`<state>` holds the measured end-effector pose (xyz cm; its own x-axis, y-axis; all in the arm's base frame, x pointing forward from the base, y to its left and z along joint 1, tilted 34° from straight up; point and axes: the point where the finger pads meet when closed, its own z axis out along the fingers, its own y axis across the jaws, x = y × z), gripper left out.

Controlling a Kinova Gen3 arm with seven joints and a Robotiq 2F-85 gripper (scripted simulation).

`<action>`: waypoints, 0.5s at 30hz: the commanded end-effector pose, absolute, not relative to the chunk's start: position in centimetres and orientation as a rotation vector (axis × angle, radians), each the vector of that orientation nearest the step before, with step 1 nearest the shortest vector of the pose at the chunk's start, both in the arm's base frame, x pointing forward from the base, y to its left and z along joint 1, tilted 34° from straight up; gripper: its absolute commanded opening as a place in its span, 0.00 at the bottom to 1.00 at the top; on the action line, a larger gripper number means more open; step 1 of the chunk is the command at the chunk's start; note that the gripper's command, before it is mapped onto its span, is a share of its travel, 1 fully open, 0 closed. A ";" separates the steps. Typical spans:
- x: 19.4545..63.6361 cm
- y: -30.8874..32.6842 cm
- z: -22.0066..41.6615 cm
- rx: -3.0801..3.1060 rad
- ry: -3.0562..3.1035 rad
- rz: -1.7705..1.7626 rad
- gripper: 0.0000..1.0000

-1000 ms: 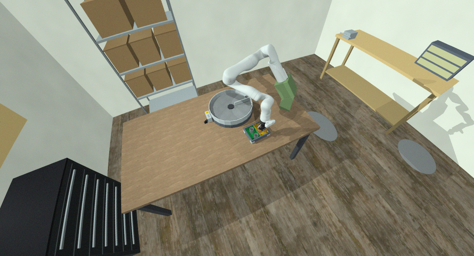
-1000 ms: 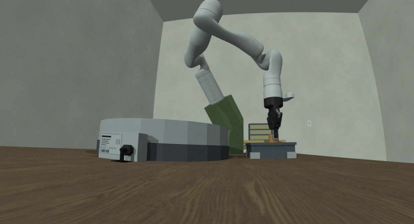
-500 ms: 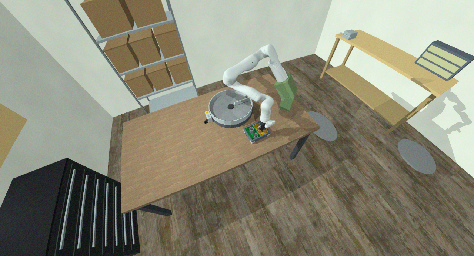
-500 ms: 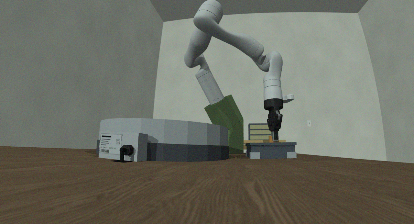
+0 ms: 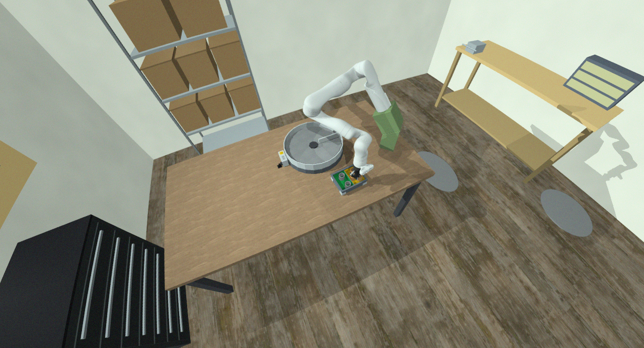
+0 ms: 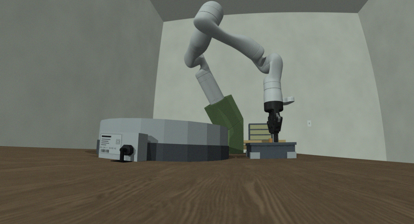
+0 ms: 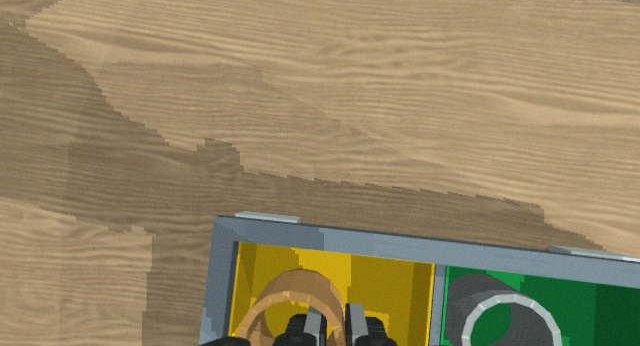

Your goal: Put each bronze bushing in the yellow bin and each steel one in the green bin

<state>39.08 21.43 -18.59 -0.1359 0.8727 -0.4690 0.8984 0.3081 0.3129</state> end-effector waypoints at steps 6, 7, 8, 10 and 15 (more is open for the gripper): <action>39.3 21.3 -19.0 1.564 2.006 -0.057 0.00; 39.3 21.3 -19.1 1.564 2.006 -0.057 0.00; 39.3 21.3 -19.1 1.564 2.006 -0.057 0.00; 39.3 21.3 -19.1 1.564 2.006 -0.057 0.00; 39.6 21.1 -19.6 1.564 2.006 -0.057 0.00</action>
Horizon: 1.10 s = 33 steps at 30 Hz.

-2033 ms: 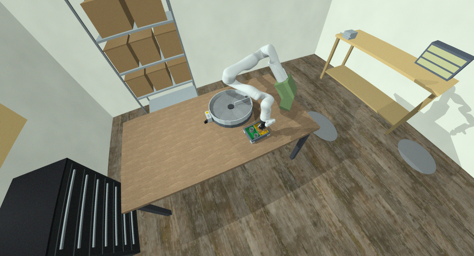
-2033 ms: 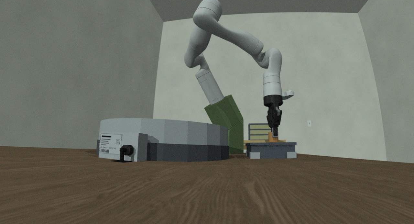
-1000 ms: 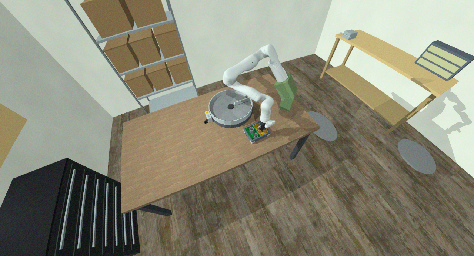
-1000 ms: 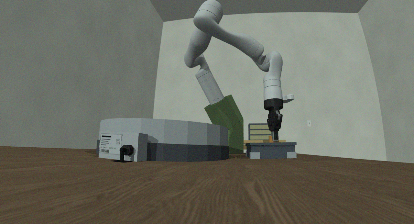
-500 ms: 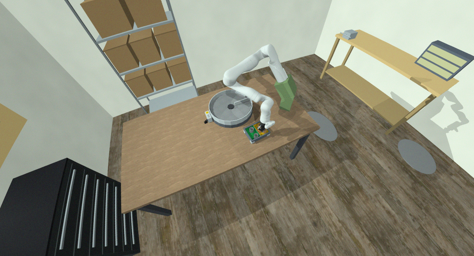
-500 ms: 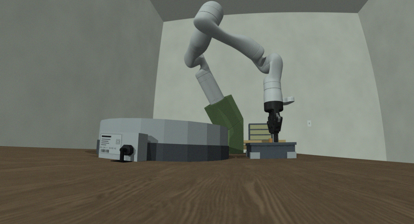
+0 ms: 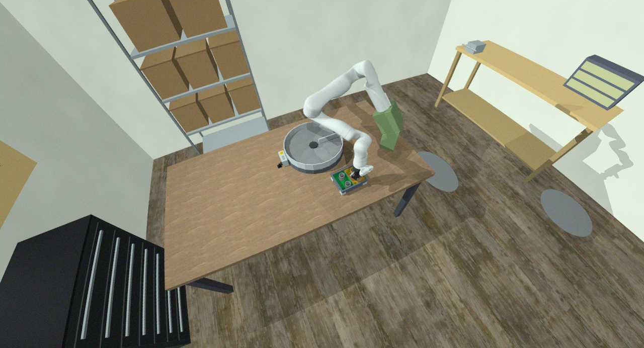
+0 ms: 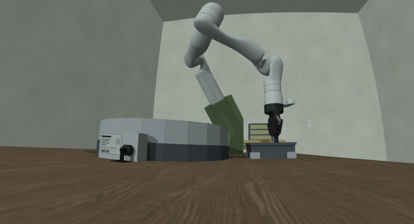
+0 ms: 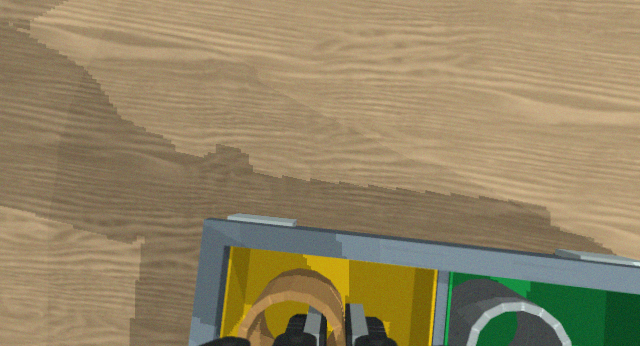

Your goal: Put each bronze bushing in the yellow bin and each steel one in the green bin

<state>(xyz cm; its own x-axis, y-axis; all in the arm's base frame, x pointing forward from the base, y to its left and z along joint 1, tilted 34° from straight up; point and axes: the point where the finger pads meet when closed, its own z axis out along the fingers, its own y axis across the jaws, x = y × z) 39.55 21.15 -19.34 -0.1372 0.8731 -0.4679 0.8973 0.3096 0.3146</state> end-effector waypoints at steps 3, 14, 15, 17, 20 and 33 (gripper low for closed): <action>39.6 21.1 -19.6 1.564 2.006 -0.057 0.00; 39.8 20.8 -20.0 1.564 2.006 -0.057 0.00; 39.8 20.8 -20.0 1.564 2.006 -0.057 0.00; 39.9 20.8 -20.1 1.564 2.006 -0.057 0.00; 39.9 20.7 -20.3 1.564 2.006 -0.057 0.00; 40.1 20.6 -20.5 1.564 2.006 -0.057 0.00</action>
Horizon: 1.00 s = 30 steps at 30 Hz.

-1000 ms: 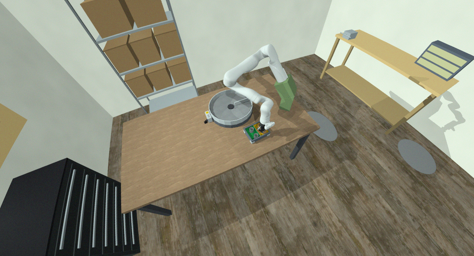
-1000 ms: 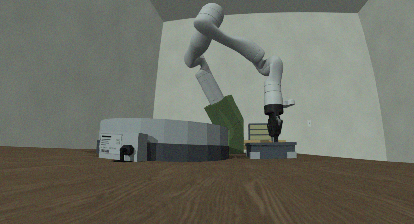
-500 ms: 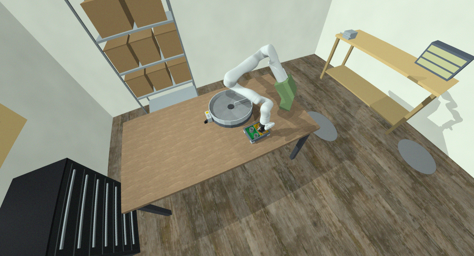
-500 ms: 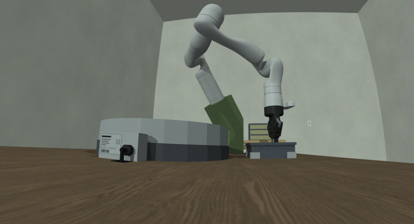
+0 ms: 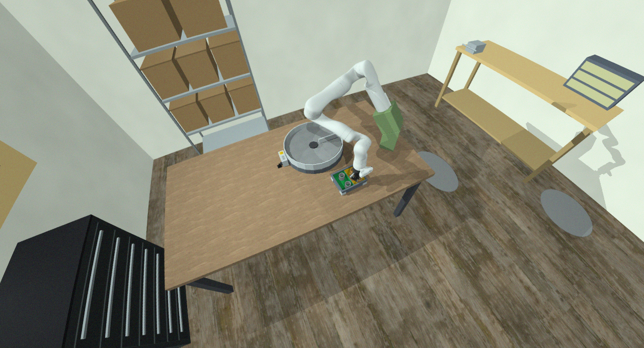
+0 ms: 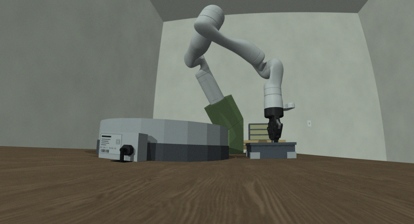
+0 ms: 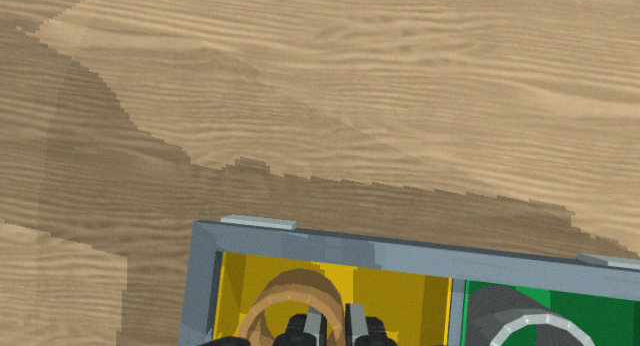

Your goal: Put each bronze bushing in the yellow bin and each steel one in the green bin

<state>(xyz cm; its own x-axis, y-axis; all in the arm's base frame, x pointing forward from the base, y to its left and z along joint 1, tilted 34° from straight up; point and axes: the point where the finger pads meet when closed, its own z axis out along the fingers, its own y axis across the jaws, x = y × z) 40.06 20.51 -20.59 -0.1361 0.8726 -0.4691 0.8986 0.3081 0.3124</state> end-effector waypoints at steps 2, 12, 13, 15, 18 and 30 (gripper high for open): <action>40.1 20.6 -20.5 1.564 2.006 -0.057 0.00; 40.1 20.6 -20.5 1.564 2.006 -0.057 0.19; 40.1 20.6 -20.5 1.564 2.006 -0.057 0.19; 40.1 20.6 -20.5 1.564 2.006 -0.057 0.19; 40.1 20.6 -20.5 1.564 2.006 -0.057 0.19; 40.1 20.6 -20.5 1.564 2.006 -0.057 0.19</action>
